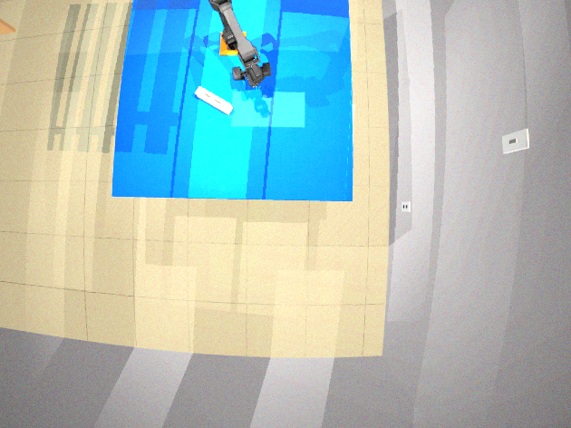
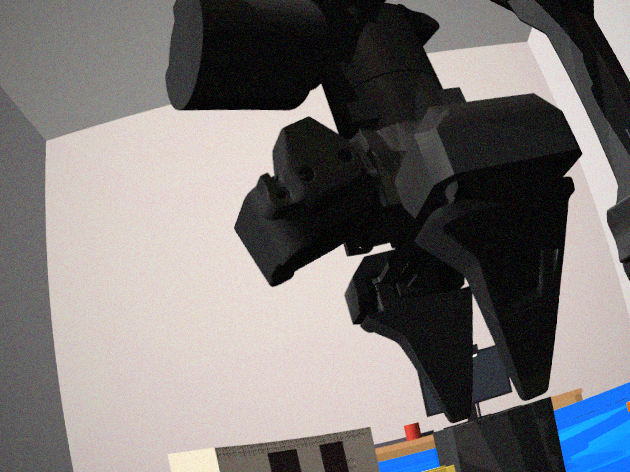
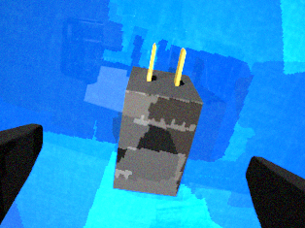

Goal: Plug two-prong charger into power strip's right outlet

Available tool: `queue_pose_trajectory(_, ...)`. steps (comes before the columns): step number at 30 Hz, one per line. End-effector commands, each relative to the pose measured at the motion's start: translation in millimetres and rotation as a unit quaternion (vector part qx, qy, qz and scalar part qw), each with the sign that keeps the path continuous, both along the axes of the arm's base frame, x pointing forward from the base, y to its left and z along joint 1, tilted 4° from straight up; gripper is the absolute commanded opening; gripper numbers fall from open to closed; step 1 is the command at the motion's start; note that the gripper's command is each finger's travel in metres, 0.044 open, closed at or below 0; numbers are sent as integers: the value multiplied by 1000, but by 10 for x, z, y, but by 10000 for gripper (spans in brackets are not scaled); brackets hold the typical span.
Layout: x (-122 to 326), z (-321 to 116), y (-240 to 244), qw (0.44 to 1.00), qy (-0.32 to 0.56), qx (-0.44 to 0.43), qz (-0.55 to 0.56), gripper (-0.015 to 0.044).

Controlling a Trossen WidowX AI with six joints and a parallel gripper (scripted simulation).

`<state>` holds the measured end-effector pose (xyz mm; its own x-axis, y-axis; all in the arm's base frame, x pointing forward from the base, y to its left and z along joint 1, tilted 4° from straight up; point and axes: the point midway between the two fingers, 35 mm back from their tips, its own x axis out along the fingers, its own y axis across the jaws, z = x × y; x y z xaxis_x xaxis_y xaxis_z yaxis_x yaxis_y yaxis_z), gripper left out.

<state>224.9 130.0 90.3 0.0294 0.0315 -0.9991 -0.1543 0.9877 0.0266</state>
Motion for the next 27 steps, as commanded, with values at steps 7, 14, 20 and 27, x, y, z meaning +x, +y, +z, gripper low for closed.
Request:
queue_pose_trajectory(7, 9, -192, -9, 1000, 3, -5, 2, 440)
queue_pose_trajectory(14, 13, -305, -9, 1000, 3, -5, 2, 440)
queue_pose_trajectory(20, 13, -344, -10, 1000, 3, -5, 2, 440)
queue_pose_trajectory(27, 16, -312, 3, 1000, 2, -1, 0, 282)
